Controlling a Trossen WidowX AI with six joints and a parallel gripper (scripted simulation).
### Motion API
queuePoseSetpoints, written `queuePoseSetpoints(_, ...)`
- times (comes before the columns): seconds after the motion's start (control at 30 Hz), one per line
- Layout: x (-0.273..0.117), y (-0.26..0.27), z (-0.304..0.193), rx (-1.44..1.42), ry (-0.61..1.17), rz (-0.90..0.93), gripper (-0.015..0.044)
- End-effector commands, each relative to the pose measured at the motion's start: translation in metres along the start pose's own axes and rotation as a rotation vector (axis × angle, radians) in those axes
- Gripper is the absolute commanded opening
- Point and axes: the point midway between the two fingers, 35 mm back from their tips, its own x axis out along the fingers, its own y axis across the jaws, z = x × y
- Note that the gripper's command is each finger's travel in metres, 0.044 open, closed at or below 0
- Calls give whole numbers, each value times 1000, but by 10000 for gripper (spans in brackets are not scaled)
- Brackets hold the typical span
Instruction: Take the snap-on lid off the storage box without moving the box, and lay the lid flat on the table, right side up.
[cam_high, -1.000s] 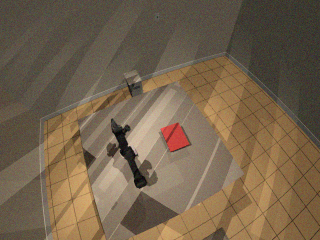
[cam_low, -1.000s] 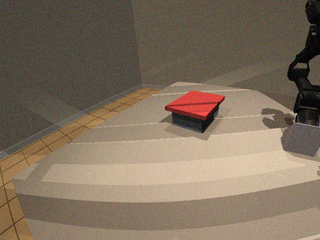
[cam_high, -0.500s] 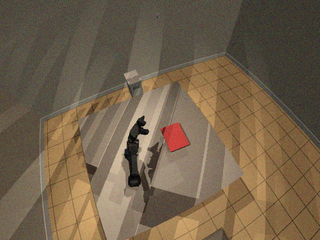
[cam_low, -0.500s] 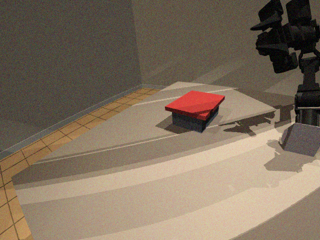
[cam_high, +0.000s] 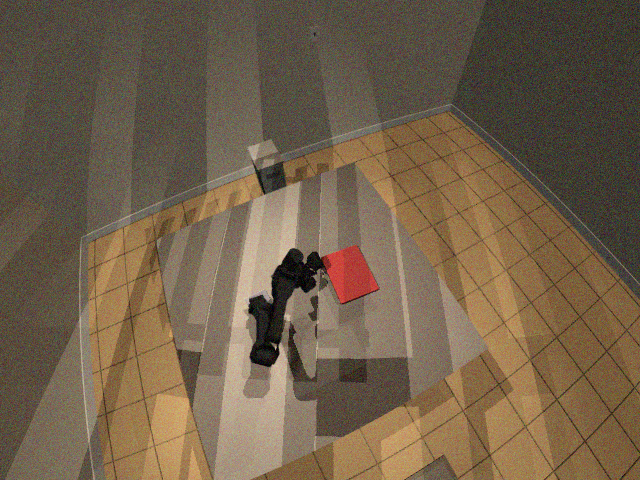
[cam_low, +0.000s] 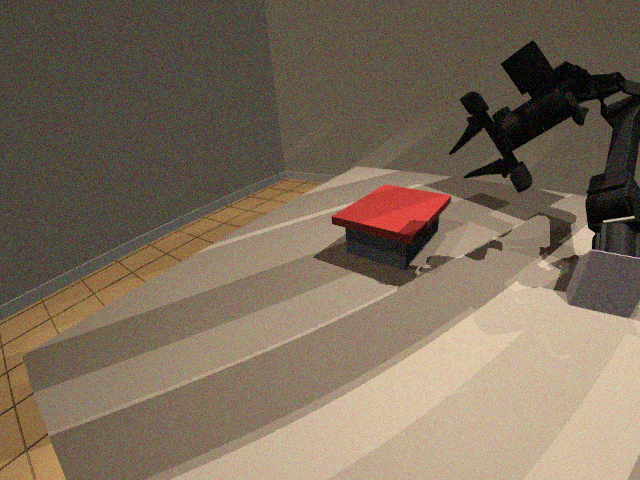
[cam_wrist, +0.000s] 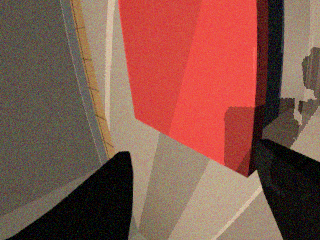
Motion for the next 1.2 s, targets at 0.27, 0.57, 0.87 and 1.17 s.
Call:
queuePoseSetpoints(0.27, 6, -3, 12, -20, -74, -29, 235)
queuePoseSetpoints(0.57, 49, -56, 17, -21, -76, -27, 235)
queuePoseSetpoints(0.87, 51, -56, 17, -20, -75, -29, 235)
queuePoseSetpoints(1.17, 65, -55, 16, -19, -72, -34, 235)
